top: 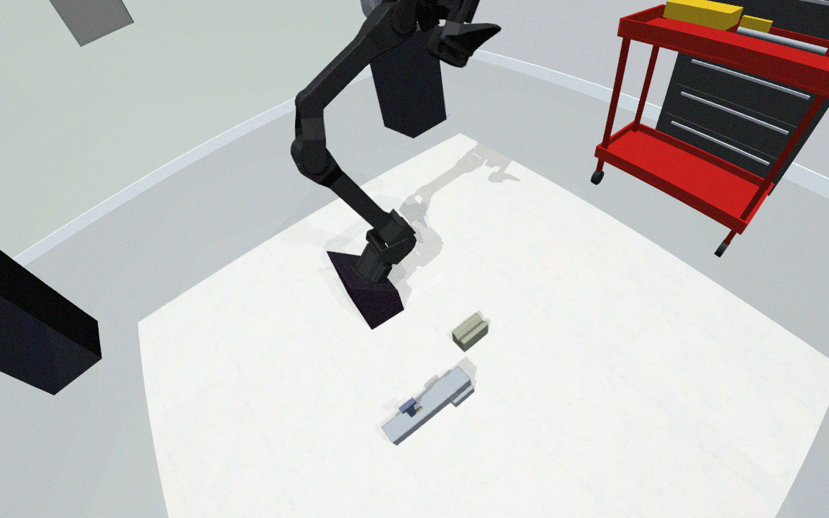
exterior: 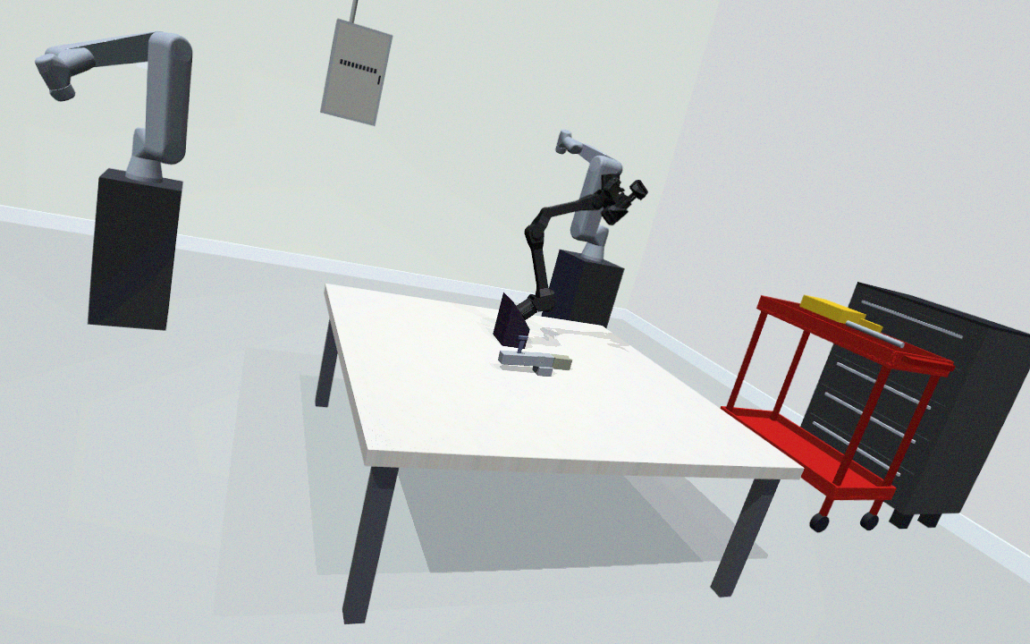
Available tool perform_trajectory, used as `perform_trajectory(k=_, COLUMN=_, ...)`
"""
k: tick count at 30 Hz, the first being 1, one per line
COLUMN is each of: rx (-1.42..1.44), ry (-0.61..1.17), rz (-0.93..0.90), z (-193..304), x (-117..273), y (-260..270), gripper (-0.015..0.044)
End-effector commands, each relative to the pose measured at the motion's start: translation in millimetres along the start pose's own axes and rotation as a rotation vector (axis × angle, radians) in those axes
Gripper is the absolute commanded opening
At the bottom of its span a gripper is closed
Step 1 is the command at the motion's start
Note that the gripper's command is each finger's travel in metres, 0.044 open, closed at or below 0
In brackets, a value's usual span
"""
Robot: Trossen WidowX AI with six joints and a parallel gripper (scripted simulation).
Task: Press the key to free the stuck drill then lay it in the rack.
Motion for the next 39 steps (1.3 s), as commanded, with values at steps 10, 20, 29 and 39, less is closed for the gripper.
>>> perform_trajectory(k=10, rx=0.032, ry=0.003, rz=-0.018, z=6.3, x=0.8, y=3.3, gripper=0.0138)
perform_trajectory(k=20, rx=0.771, ry=-0.055, rz=-0.154, z=143.2, x=1.7, y=52.7, gripper=0.0)
perform_trajectory(k=29, rx=1.377, ry=0.039, rz=-0.07, z=252.5, x=-63.8, y=16.4, gripper=0.0)
perform_trajectory(k=39, rx=1.775, ry=0.309, rz=0.153, z=296.7, x=-154.4, y=-82.6, gripper=0.0)
Point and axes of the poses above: the point midway between the two fingers, 35 mm back from their tips, its own x axis back along the fingers, its own y axis across the jaws, z = x × y, the point moved 1 cm from there along x, back along the fingers, and after that the axes turned 13 degrees about x, right-handed, at the moved point
